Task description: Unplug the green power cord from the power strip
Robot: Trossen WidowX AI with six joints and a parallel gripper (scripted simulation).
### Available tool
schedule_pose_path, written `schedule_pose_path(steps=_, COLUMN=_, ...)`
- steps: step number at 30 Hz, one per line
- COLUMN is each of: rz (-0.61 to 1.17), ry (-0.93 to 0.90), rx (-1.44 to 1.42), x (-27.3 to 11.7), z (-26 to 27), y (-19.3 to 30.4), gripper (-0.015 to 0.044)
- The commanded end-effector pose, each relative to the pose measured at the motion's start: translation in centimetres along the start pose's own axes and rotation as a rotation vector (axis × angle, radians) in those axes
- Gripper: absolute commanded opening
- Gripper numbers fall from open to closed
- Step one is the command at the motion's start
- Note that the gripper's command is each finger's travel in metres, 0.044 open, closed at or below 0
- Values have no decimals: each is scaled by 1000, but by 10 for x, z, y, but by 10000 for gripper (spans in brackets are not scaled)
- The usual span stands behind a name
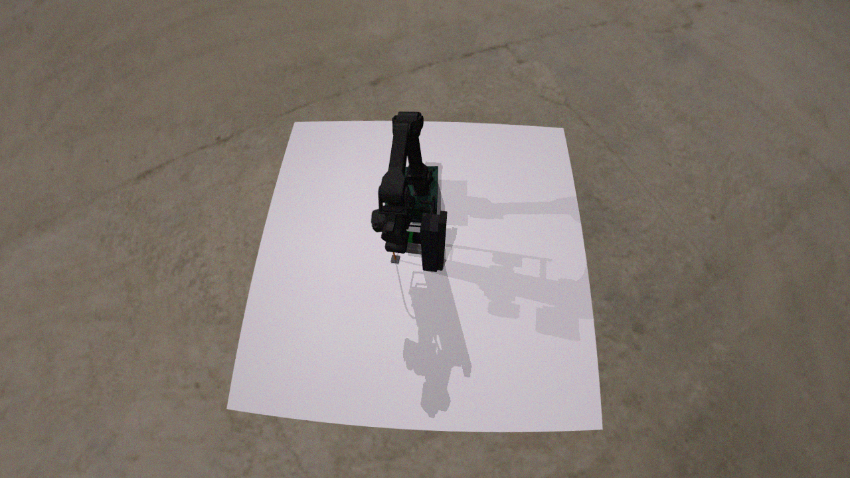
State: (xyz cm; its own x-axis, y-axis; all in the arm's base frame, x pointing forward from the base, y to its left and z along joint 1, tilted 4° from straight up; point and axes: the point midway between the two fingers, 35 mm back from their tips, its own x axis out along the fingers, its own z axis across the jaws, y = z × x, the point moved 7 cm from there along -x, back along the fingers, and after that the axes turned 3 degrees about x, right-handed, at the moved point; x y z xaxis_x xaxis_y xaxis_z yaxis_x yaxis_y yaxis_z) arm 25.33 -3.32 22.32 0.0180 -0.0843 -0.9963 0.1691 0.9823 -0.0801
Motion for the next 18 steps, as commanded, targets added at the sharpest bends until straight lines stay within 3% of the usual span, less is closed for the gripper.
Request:
schedule_pose_path(steps=1, rz=-1, ry=0, rx=0, x=0, z=1, y=-5, gripper=0)
schedule_pose_path(steps=18, rz=-1, ry=0, rx=2, x=0, z=4, y=-32, gripper=0)
